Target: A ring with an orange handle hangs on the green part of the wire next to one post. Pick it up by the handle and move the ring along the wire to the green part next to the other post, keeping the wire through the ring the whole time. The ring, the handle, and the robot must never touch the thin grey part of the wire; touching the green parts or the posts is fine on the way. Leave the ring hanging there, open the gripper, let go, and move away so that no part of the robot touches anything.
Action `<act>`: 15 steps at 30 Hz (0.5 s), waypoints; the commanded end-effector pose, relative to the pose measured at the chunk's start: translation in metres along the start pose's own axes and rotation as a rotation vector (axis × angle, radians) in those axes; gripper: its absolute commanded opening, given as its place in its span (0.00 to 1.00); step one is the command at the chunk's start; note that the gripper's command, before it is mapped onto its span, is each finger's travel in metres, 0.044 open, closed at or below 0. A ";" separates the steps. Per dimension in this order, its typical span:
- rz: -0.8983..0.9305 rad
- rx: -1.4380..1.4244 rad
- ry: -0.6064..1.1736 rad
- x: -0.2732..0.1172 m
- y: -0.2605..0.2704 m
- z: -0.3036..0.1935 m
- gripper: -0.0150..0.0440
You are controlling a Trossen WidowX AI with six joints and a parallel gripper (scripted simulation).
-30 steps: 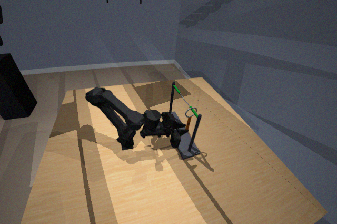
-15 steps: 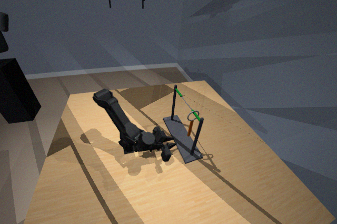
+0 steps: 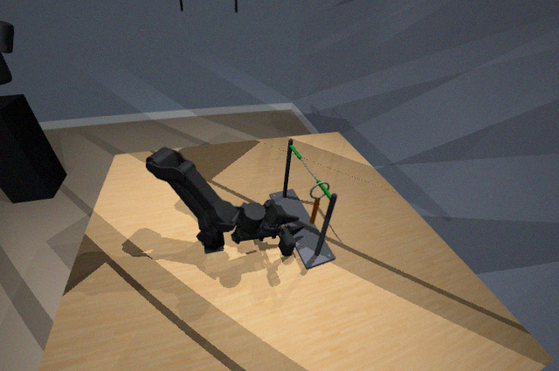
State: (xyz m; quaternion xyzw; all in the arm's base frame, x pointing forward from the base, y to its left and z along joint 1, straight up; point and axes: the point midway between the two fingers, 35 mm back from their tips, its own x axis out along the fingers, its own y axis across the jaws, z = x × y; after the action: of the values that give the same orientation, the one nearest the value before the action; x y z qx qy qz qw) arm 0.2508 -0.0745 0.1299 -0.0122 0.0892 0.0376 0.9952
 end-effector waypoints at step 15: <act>-0.005 0.009 -0.015 0.022 -0.002 0.011 0.53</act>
State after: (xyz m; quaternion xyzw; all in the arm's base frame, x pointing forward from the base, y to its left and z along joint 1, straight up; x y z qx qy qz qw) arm 0.2681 -0.0737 0.1363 -0.0096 0.0813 0.0357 0.9960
